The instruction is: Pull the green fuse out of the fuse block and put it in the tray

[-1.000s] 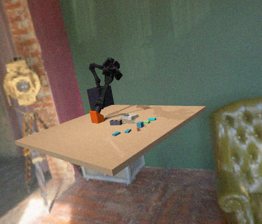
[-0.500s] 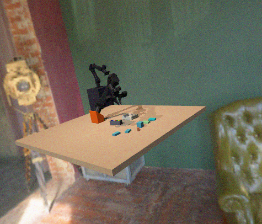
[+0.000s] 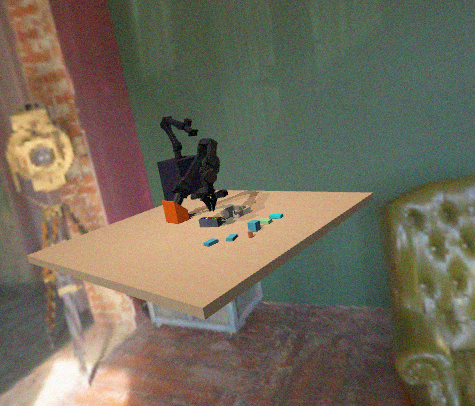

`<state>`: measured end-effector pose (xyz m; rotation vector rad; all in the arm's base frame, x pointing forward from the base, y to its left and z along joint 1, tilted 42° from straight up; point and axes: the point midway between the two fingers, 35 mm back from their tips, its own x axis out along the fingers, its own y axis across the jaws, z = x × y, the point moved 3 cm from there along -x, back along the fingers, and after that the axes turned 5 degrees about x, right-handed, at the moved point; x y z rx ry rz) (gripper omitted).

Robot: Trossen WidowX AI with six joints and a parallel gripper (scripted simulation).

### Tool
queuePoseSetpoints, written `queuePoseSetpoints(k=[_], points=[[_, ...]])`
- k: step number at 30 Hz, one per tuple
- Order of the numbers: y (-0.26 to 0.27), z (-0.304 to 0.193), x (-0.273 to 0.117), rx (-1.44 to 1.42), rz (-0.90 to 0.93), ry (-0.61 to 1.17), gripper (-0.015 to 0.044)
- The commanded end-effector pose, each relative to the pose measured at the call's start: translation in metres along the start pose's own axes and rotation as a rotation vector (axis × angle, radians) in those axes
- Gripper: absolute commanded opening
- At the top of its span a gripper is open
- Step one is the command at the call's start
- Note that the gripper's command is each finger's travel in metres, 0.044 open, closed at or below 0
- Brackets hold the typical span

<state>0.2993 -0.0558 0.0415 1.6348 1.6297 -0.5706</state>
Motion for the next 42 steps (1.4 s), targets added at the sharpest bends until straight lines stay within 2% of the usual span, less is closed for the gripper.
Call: queuePoseSetpoints(k=[1,42], points=[[-0.004,-0.003,0.002,0.035,-0.015,0.016,0.0066],[-0.005,-0.001,0.033,0.035,-0.015,0.017,0.0066]])
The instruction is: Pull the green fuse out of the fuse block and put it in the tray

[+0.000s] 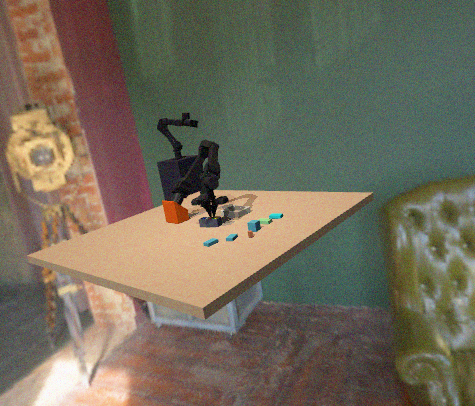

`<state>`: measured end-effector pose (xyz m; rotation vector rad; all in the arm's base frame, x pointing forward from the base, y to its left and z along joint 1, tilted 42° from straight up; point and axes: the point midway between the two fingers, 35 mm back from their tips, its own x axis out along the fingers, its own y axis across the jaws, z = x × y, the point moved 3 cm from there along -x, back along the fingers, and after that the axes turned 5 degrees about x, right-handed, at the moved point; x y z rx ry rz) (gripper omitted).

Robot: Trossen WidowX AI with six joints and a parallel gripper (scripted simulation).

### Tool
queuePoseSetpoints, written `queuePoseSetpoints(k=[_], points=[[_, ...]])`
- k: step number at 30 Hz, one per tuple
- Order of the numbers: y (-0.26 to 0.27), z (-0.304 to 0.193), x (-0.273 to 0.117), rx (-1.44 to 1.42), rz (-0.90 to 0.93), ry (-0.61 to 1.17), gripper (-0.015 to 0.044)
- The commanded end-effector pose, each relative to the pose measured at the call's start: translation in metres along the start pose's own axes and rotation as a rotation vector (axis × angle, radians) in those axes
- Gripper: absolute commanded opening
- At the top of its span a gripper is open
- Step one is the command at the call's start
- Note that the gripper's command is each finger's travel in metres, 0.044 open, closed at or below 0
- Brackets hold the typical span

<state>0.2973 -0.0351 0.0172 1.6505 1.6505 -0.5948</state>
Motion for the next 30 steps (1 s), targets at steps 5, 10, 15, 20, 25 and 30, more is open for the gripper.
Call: queuePoseSetpoints(k=[5,10,15,20,25,30], points=[[-0.001,0.0,0.002,0.007,0.0,0.005,0.0066],[-0.001,0.0,0.002,0.007,0.0,0.005,0.0066],[-0.001,0.0,0.006,0.007,0.0,0.005,0.0066],[-0.001,0.0,0.011,0.007,0.0,0.006,0.0066],[-0.001,0.0,0.012,0.007,0.0,0.006,0.0066],[0.0,0.0,0.01,0.001,0.0,0.001,0.0033]])
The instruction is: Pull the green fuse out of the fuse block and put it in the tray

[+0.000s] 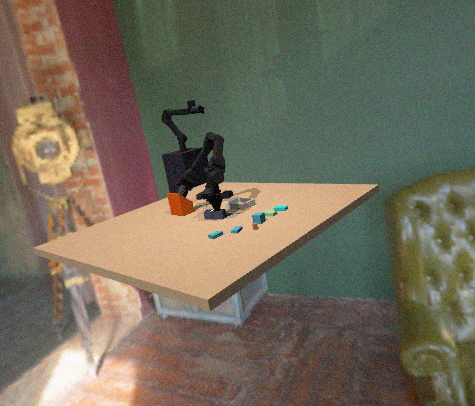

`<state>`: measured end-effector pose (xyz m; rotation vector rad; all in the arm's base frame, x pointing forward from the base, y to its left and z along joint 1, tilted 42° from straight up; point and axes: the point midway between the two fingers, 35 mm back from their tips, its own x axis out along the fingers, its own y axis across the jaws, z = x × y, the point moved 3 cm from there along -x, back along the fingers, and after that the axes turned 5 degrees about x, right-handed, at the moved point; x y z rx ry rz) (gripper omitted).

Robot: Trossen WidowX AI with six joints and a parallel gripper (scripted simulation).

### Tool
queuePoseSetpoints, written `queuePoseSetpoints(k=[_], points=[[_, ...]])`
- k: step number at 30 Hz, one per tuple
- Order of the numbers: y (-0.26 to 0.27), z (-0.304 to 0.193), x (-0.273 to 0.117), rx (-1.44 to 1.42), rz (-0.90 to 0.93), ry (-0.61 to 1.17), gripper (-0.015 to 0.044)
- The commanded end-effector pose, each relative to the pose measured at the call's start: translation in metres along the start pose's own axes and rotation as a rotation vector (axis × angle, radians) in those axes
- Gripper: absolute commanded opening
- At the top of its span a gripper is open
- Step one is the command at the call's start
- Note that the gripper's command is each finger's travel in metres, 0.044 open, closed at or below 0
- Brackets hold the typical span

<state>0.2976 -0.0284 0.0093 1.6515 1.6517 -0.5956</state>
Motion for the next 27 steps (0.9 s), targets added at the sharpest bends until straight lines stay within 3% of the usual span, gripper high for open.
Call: queuePoseSetpoints(k=[1,5,27], points=[[0.0002,-0.0001,-0.0001,-0.001,0.0,0.0,0.0026],[0.0002,-0.0001,-0.0001,-0.001,0.0,0.0,0.0],[0.0005,0.0003,-0.0086,0.001,0.0,0.0,0.0]])
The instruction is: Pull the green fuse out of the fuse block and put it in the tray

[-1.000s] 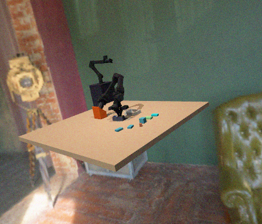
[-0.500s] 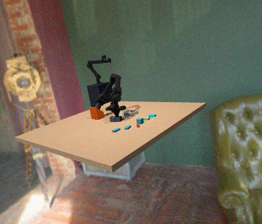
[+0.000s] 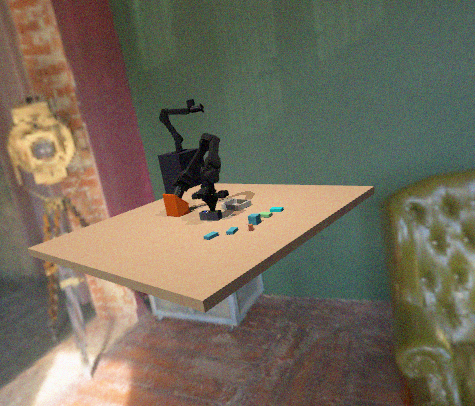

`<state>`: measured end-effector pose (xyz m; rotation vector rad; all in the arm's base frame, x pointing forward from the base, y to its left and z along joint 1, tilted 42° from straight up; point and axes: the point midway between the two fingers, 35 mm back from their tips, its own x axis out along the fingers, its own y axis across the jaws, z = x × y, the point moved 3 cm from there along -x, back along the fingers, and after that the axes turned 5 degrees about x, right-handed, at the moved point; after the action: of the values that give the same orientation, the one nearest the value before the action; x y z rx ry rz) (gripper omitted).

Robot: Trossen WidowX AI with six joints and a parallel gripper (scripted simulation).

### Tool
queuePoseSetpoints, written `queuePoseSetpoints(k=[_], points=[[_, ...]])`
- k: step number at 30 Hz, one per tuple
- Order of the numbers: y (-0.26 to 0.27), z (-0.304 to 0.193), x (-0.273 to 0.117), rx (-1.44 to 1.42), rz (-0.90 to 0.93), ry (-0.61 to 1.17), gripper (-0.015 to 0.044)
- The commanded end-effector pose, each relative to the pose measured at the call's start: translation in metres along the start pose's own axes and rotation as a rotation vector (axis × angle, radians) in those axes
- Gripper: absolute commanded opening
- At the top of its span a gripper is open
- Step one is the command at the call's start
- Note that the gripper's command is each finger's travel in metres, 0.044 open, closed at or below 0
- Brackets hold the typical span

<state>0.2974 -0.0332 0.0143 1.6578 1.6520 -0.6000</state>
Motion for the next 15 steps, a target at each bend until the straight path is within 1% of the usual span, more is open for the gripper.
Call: queuePoseSetpoints(k=[1,15], points=[[0.0003,0.0,-0.0021,-0.006,0.0,-0.002,0.0],[0.0003,0.0001,-0.009,-0.005,0.0,-0.001,0.0]])
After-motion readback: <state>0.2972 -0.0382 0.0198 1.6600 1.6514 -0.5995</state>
